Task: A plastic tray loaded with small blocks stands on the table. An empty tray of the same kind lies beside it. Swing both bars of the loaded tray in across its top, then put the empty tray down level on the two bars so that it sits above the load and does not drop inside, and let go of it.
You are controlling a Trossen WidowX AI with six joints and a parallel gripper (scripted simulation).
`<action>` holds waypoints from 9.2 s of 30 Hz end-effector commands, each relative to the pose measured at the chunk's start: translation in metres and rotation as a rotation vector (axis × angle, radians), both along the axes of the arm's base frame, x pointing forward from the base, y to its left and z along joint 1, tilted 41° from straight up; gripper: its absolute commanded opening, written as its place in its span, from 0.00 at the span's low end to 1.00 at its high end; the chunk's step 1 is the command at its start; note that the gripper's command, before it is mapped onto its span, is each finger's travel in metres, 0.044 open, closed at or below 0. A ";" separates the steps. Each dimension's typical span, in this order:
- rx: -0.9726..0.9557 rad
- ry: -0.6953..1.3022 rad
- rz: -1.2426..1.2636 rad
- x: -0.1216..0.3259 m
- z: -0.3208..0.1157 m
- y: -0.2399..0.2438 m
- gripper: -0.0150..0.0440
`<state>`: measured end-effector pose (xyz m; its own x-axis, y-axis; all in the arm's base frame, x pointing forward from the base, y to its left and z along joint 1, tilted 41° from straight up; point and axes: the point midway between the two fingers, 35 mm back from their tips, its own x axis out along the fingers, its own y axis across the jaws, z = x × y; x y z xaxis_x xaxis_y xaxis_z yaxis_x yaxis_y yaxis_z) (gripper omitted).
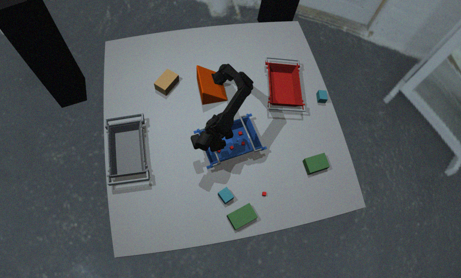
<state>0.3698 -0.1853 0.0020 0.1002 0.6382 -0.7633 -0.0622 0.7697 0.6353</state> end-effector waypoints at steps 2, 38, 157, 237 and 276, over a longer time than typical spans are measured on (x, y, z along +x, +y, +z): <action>0.000 0.000 0.000 0.000 0.000 0.000 0.25; -0.183 -0.551 0.775 -0.009 0.155 0.176 1.00; -0.251 -1.788 2.085 -0.271 0.191 0.383 0.34; -0.256 -1.785 2.090 -0.268 0.302 0.334 0.25; -0.321 -1.571 1.999 -0.194 0.287 0.316 0.25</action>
